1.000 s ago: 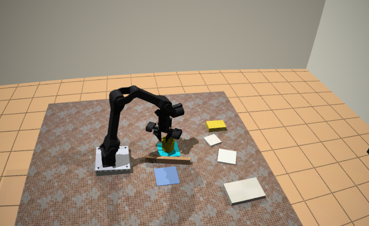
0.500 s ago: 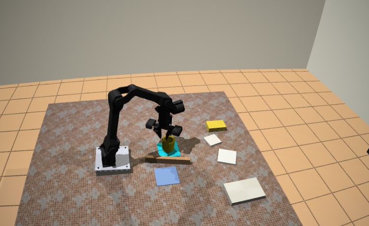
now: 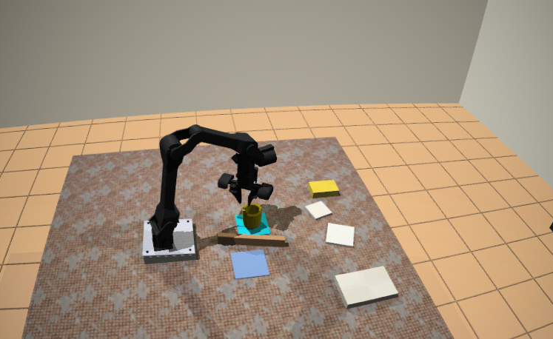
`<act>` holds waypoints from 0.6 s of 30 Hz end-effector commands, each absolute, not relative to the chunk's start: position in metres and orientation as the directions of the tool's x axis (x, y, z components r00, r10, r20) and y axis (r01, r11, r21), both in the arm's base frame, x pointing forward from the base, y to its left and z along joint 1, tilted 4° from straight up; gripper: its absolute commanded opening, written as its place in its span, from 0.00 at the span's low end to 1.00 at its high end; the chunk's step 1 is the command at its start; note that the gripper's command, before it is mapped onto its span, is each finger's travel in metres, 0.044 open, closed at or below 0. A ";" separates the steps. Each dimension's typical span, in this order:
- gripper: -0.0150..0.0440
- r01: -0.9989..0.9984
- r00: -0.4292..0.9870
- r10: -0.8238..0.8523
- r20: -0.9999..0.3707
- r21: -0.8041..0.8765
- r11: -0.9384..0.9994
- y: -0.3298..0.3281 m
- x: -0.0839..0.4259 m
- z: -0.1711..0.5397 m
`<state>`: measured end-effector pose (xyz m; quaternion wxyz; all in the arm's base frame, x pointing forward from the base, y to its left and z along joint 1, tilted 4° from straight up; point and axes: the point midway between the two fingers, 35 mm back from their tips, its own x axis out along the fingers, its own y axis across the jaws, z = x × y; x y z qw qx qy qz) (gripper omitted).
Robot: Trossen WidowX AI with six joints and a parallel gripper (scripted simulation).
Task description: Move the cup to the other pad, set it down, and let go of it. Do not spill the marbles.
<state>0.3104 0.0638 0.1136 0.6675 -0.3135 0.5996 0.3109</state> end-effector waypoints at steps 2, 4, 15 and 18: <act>0.59 -0.791 0.088 0.039 -0.995 -0.046 0.610 0.064 0.310 0.114; 0.68 -0.791 0.088 0.039 -0.995 -0.046 0.610 0.064 0.310 0.114; 1.00 -0.790 0.089 0.038 -0.995 -0.047 0.611 0.064 0.310 0.129; 1.00 -0.790 0.090 0.038 -0.995 -0.049 0.611 0.063 0.309 0.140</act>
